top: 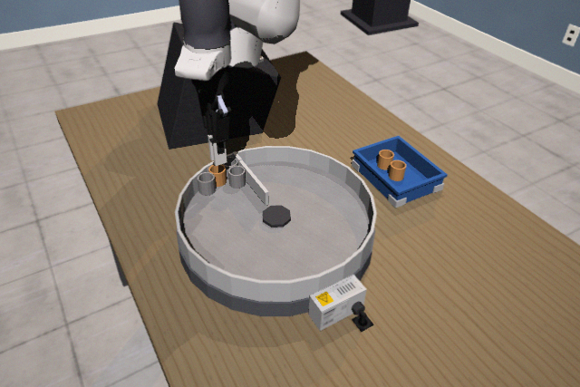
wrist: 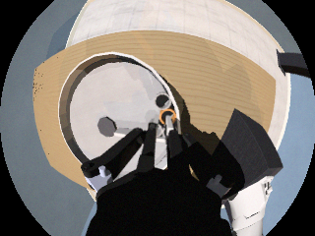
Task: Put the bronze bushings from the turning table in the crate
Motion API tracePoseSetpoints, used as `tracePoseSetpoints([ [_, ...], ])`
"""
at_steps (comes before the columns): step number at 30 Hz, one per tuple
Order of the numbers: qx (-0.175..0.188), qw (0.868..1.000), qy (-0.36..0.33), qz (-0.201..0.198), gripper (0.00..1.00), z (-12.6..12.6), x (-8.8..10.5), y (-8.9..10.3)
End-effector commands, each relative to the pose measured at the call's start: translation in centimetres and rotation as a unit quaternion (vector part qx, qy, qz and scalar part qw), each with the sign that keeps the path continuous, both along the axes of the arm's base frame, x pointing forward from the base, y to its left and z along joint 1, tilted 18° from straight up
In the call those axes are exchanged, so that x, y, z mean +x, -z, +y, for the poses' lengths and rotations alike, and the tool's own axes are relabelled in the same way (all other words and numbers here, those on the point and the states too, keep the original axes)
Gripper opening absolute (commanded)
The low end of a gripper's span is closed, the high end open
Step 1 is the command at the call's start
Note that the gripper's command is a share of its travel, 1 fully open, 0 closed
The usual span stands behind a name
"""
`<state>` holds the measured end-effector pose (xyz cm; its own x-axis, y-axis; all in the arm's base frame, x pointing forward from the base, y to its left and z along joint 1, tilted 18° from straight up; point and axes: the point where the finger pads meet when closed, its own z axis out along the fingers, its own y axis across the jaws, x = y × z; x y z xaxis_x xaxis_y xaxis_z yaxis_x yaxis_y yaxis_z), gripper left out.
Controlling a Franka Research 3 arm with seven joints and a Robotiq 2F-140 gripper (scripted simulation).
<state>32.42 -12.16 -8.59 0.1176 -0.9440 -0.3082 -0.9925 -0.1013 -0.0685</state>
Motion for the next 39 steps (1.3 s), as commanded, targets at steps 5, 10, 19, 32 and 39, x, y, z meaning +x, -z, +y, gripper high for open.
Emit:
tracePoseSetpoints([
  [5,0.000,1.000,-0.002,0.000,0.10,0.0,-0.1,0.1],
  [10,0.000,1.000,-0.002,0.000,0.10,0.0,-0.1,0.1],
  [19,0.000,1.000,-0.002,0.000,0.10,0.4,0.0,1.2],
  [32,0.000,1.000,-0.002,0.000,0.10,0.8,0.0,2.4],
  [39,0.000,1.000,-0.002,0.000,0.10,0.8,0.0,2.4],
])
